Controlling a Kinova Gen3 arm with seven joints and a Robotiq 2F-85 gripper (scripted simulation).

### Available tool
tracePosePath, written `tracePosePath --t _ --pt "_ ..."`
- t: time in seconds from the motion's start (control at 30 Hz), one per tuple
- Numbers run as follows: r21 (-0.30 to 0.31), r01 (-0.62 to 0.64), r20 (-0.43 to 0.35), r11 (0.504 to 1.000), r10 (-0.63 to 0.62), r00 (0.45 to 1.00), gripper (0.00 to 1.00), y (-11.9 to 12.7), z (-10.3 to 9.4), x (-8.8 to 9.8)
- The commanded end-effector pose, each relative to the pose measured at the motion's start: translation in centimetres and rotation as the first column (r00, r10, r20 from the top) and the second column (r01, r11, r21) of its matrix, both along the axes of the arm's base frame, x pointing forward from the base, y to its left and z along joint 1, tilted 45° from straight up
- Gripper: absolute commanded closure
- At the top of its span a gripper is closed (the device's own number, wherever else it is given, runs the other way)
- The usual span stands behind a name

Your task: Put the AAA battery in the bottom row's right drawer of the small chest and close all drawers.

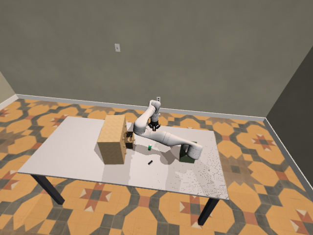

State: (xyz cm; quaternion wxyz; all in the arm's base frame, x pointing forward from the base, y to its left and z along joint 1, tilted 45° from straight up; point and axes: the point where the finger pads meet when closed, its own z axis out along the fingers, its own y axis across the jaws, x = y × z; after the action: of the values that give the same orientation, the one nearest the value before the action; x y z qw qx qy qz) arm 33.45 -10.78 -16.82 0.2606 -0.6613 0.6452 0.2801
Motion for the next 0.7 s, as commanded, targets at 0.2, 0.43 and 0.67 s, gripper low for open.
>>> tracePosePath --t 0.2,0.43,0.67 --pt "-0.004 0.034 -0.033 0.999 -0.034 0.999 0.95 0.2 0.3 0.4" --pt "-0.015 0.112 -0.111 0.994 -0.113 0.987 0.95 0.7 0.9 1.0" --pt "-0.032 0.19 -0.189 0.981 -0.192 0.963 0.95 1.2 1.5 1.6"
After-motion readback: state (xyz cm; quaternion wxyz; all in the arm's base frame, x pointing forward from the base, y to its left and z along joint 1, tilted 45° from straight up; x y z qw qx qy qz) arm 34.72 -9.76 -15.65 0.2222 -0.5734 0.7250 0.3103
